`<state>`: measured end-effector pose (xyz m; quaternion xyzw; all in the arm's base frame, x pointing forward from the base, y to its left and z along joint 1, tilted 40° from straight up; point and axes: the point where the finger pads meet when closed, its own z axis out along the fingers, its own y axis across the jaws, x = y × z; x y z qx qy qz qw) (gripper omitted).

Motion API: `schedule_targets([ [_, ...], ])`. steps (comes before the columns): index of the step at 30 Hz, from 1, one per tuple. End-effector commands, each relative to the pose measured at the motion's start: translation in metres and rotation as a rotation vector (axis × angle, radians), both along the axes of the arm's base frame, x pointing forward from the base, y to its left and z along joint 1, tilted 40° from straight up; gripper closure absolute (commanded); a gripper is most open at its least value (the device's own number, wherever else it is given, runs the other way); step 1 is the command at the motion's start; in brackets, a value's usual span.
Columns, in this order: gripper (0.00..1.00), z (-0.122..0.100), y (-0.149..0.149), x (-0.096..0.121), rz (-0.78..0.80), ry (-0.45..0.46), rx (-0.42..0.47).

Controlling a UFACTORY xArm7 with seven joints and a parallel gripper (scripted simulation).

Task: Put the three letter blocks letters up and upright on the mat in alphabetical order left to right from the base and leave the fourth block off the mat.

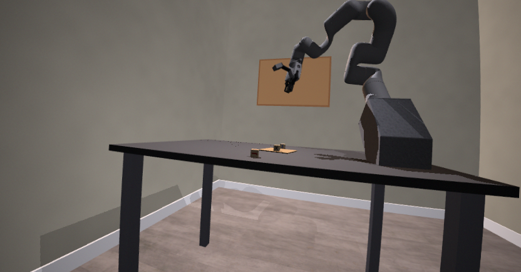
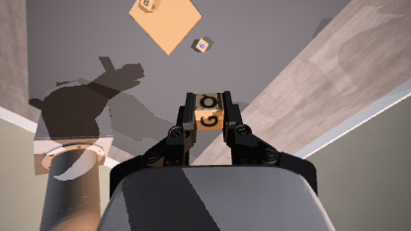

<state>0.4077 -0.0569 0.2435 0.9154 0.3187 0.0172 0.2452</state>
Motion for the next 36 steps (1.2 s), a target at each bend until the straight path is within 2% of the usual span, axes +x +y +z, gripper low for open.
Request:
schedule_targets([
  [1, 0.79, 0.008, 0.006, 0.0, 0.128, 0.057, -0.007],
  [4, 0.79, 0.012, 0.008, -0.001, 0.212, 0.096, -0.014],
  [6, 0.79, 0.012, 0.008, -0.001, 0.212, 0.096, -0.014],
  [7, 0.79, 0.015, 0.01, -0.001, 0.293, 0.134, -0.021],
  [19, 0.79, 0.02, 0.012, -0.001, 0.606, 0.282, -0.052],
  [23, 0.79, 0.02, 0.012, -0.001, 0.663, 0.31, -0.059],
  [24, 0.79, 0.02, 0.011, 0.0, 0.744, 0.349, -0.068],
  [36, 0.79, 0.011, 0.008, 0.004, 1.057, 0.503, -0.104],
])
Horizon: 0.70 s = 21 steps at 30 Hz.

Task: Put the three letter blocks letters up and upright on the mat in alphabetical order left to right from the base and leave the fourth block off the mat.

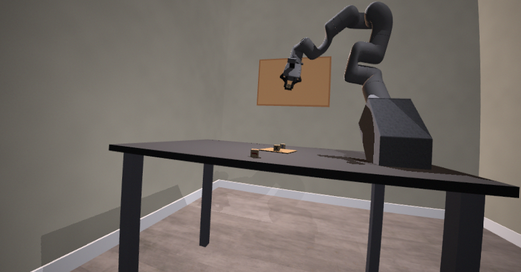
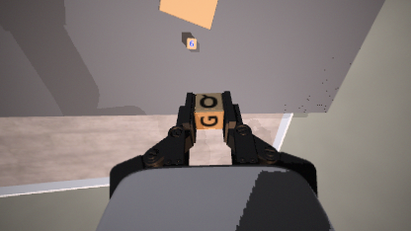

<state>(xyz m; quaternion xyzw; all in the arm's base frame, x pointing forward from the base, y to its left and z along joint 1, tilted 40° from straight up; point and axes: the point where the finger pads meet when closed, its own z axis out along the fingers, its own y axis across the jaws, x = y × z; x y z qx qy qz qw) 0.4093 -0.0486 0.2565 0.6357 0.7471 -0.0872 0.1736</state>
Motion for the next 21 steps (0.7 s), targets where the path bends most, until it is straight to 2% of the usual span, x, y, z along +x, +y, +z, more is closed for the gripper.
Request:
schedule_targets([
  [1, 0.79, -0.003, -0.001, 0.003, 0.127, 0.057, -0.014],
  [4, 0.79, -0.005, -0.001, 0.003, 0.155, 0.07, -0.018],
  [5, 0.79, -0.009, -0.003, 0.005, 0.237, 0.111, -0.028],
  [19, 0.79, -0.037, -0.008, 0.013, 0.609, 0.297, -0.076],
  [21, 0.79, -0.037, -0.008, 0.013, 0.609, 0.297, -0.076],
])
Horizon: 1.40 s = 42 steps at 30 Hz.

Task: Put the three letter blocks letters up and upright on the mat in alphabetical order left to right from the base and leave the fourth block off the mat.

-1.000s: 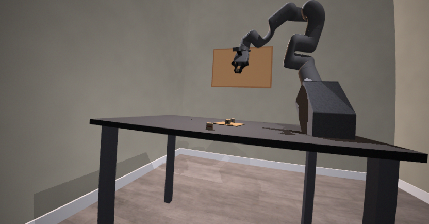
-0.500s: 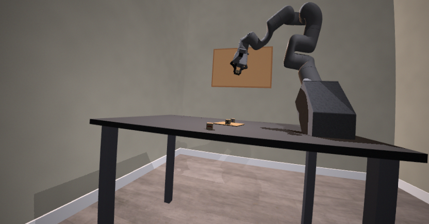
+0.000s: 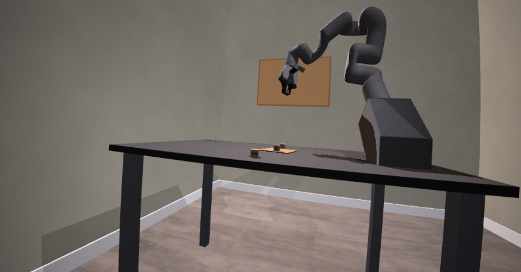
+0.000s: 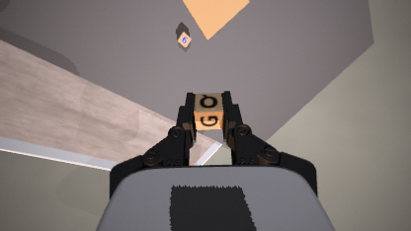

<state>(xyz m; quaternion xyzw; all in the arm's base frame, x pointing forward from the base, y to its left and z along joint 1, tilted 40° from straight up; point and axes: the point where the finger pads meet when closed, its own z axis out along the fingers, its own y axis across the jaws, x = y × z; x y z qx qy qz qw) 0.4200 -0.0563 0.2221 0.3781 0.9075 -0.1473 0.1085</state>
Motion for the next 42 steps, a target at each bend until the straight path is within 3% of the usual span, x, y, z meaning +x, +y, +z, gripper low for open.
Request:
schedule_targets([
  [1, 0.79, -0.01, -0.001, 0.004, 0.125, 0.059, -0.017],
  [17, 0.79, -0.05, -0.004, 0.013, 0.5, 0.258, -0.07],
  [18, 0.79, -0.06, -0.004, 0.014, 0.582, 0.302, -0.082],
  [34, 0.79, -0.109, -0.003, 0.019, 0.956, 0.514, -0.136],
  [35, 0.79, -0.12, -0.003, 0.019, 1.036, 0.561, -0.147],
  [42, 0.79, -0.144, -0.002, 0.019, 1.208, 0.665, -0.172],
])
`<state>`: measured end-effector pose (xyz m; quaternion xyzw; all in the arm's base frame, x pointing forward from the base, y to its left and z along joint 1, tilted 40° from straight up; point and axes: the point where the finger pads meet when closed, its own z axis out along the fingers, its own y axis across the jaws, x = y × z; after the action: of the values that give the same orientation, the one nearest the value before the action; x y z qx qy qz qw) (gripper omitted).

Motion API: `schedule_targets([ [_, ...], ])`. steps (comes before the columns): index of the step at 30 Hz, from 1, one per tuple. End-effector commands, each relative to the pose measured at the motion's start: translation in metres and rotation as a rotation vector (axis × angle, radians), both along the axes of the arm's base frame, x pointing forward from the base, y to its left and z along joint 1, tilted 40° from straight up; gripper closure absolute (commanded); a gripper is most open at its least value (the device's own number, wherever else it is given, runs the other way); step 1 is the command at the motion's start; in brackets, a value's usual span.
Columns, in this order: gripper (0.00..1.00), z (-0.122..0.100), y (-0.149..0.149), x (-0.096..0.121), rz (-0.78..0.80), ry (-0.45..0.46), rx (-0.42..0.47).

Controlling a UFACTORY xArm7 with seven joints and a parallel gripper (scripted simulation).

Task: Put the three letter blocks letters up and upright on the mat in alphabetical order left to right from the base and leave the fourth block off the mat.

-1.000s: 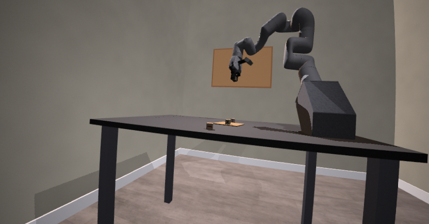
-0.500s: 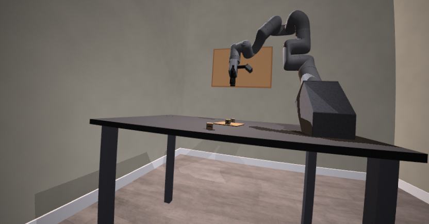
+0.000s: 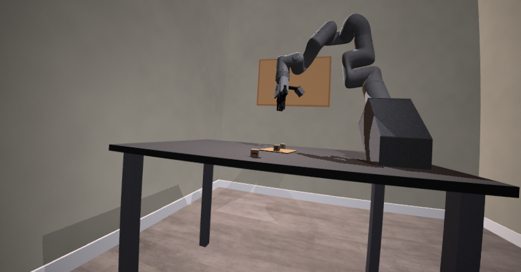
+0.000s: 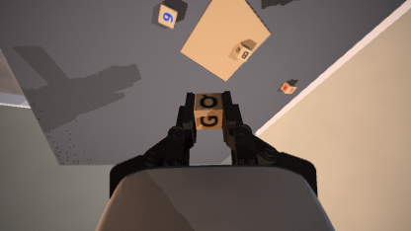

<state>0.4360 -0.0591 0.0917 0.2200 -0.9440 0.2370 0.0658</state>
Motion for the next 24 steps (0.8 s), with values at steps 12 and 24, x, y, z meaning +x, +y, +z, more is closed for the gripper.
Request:
schedule_targets([
  [12, 0.79, -0.057, 0.003, 0.001, 0.397, 0.244, -0.072],
  [24, 0.79, -0.105, 0.005, -0.005, 0.73, 0.463, -0.139],
])
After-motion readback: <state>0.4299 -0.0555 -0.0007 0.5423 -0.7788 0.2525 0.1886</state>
